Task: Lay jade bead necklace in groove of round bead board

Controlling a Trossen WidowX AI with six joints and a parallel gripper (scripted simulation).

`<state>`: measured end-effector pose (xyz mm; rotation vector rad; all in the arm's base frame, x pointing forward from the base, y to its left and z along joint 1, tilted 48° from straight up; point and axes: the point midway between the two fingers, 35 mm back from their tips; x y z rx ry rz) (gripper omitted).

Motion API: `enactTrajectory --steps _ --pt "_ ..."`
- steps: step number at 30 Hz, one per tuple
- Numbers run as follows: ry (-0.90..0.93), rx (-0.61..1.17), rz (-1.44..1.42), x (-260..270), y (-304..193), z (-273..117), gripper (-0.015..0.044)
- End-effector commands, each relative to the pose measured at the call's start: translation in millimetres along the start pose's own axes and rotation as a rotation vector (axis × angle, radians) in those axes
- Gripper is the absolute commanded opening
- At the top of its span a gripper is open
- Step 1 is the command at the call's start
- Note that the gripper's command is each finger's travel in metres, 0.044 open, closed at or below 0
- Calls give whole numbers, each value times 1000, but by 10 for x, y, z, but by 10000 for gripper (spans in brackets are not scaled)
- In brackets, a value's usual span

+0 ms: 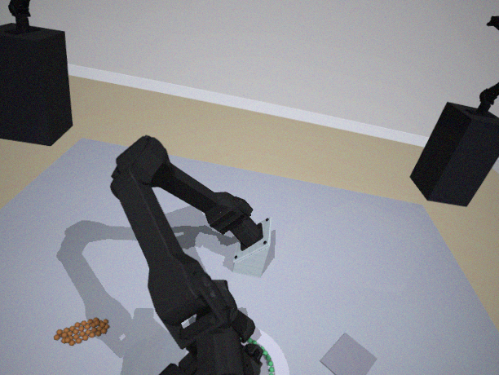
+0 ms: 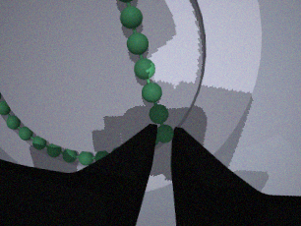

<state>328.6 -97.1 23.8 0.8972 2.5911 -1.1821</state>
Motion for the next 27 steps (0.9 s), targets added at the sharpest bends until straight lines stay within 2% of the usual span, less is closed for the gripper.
enactTrajectory --steps 1,14,27 --pt "-2 -1 -2 2 7 -12 105" --pt "1 2 -7 9 -2 -18 440" --pt "-4 2 -8 10 -2 -57 440"
Point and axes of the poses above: the point midway between the two fingers, 35 mm back from their tips, its own z axis out along the fingers, its own x axis across the jaws, y = z × x, and after that the axes turned 1 degree about -z, right-handed
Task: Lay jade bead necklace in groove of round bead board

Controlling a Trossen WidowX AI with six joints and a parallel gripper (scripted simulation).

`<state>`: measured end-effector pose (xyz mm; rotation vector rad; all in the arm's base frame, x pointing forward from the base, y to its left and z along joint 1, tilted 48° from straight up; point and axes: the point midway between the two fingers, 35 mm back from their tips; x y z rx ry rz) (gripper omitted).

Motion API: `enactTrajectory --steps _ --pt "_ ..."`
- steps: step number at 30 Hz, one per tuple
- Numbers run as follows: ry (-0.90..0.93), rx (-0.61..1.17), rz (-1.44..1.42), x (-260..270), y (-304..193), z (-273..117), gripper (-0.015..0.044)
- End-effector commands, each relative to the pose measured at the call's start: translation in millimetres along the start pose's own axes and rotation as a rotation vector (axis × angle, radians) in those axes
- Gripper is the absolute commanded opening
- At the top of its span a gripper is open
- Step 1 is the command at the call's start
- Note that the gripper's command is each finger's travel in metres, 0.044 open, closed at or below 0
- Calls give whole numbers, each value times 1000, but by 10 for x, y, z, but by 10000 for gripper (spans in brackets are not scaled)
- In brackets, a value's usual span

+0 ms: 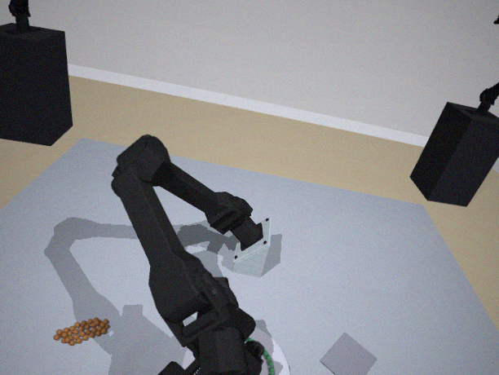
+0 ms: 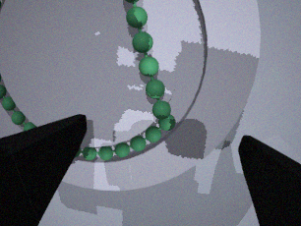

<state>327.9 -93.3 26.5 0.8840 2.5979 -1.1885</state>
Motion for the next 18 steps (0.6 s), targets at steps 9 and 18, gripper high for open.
enactTrajectory --steps 9,18 --pt "-2 -2 131 1 49 -29 361" --pt "3 -8 918 58 353 -137 125"
Point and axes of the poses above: the point midway between the two fingers, 35 mm back from their tips, its own z axis out along the fingers, its own x axis across the jaws, y = z × x, and after that the axes turned 1 degree about -z, right-handed
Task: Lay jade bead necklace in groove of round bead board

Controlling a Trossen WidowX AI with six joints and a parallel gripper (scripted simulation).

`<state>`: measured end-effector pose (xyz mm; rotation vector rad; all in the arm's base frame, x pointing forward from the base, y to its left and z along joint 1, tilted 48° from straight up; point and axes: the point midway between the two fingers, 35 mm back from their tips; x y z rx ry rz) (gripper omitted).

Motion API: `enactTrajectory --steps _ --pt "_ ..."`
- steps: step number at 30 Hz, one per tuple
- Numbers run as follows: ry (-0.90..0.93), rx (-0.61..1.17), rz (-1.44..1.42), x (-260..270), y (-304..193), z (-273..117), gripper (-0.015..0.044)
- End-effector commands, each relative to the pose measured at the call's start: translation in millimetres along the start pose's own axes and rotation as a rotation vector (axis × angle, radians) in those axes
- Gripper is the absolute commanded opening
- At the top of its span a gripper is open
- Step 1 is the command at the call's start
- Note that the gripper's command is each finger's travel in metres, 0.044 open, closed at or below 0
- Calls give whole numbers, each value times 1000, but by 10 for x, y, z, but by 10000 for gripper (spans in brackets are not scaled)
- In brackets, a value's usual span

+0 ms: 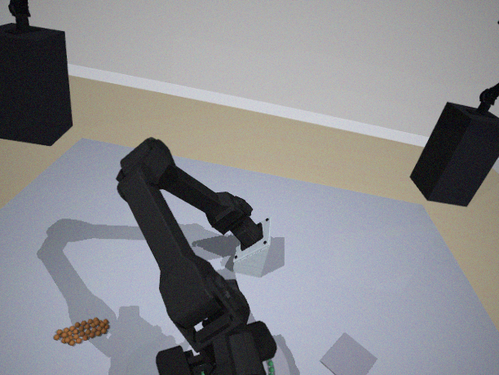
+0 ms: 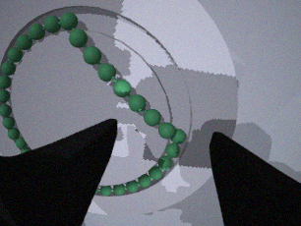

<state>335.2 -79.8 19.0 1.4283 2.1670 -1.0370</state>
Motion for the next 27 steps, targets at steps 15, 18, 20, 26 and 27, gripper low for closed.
enactTrajectory --steps 15,18,20,26,27 --pt "10 -5 1485 451 449 -231 120" --pt "10 -4 1642 502 486 -251 120" --pt "9 -4 1744 541 514 -266 120" --pt "9 -3 1939 587 544 -283 120" --pt "9 -3 1939 587 544 -283 120"
Point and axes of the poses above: the point midway between the two fingers, 35 mm back from their tips, its own z axis out along the fingers, its own x axis across the jaws, y = z × x, and after that the axes turned 1 degree about -z, right-handed
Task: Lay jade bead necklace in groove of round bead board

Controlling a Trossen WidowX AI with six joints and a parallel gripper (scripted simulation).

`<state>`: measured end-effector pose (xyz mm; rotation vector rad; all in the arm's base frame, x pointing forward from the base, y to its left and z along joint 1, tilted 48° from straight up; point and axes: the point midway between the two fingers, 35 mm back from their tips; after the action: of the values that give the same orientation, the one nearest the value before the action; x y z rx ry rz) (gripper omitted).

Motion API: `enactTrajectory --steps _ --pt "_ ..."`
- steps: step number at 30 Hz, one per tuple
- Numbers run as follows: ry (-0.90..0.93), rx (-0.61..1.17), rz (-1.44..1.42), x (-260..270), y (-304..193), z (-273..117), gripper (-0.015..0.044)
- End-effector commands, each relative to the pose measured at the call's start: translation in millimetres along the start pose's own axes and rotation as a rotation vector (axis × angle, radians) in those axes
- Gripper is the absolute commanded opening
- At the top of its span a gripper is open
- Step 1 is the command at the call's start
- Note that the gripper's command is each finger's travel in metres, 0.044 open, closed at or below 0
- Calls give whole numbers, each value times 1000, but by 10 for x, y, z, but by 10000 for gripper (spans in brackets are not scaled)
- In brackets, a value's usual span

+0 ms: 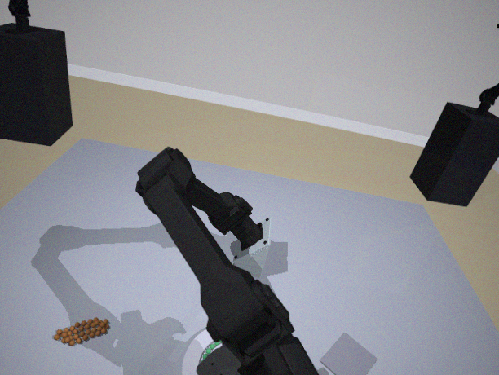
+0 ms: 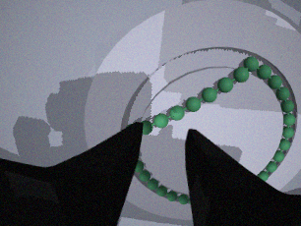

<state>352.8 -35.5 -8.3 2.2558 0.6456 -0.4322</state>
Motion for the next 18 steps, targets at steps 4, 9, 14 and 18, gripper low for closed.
enactTrajectory --steps 4,9,14,18 --pt "14 3 523 210 -175 -125 120" --pt "14 3 523 210 -175 -125 120" --pt "14 3 523 210 -175 -125 120" --pt "14 3 523 213 -174 1 120"
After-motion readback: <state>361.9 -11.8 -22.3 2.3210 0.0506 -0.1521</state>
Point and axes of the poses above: the point midway between the two fingers, 35 mm back from their tips, its own z axis out along the fingers, its own x axis across the jaws, y = z × x, and after that the axes turned 1 degree about -z, right-handed
